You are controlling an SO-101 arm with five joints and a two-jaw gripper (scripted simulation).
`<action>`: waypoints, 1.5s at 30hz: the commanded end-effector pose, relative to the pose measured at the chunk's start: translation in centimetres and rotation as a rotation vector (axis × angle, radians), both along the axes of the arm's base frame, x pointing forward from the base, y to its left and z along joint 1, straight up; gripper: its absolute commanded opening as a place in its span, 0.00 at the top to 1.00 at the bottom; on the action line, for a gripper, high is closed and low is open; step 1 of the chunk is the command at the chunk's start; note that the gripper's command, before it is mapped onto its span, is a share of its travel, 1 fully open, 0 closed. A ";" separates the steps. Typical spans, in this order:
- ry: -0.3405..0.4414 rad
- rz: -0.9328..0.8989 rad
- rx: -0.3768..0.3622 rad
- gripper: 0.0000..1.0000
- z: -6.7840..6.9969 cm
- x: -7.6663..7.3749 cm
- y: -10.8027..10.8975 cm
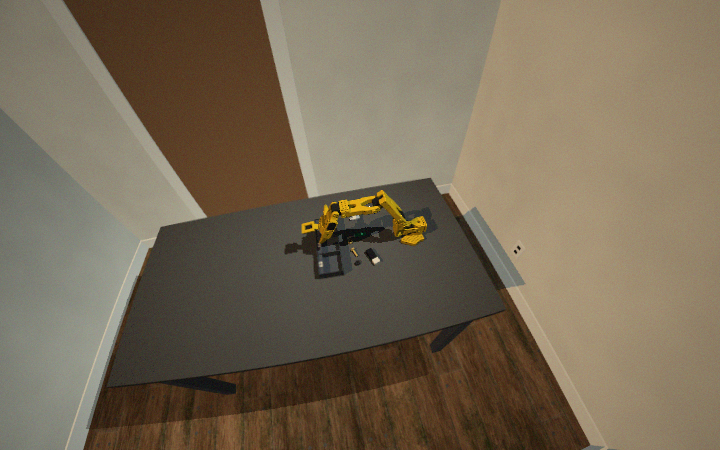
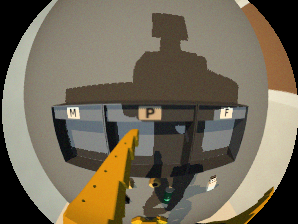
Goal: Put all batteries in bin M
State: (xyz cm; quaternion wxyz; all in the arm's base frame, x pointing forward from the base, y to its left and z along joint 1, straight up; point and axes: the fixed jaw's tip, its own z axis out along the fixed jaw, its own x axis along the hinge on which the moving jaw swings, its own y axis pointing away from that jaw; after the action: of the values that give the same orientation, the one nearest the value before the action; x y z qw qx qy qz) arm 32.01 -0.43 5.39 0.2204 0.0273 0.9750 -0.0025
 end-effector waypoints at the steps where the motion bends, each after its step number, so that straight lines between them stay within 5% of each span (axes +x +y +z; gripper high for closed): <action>1: -0.065 0.001 0.002 0.00 2.0 0.3 0.2; 8: -0.073 -0.002 0.020 0.00 2.0 0.5 1.2; 26: -0.109 -0.017 0.152 0.00 2.1 0.5 7.9; 45: -0.124 -0.017 0.165 0.00 2.2 0.5 8.4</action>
State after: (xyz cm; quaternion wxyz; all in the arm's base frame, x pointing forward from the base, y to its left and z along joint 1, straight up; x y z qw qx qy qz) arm 32.01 7.59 5.43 0.2399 0.0544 0.9671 0.0651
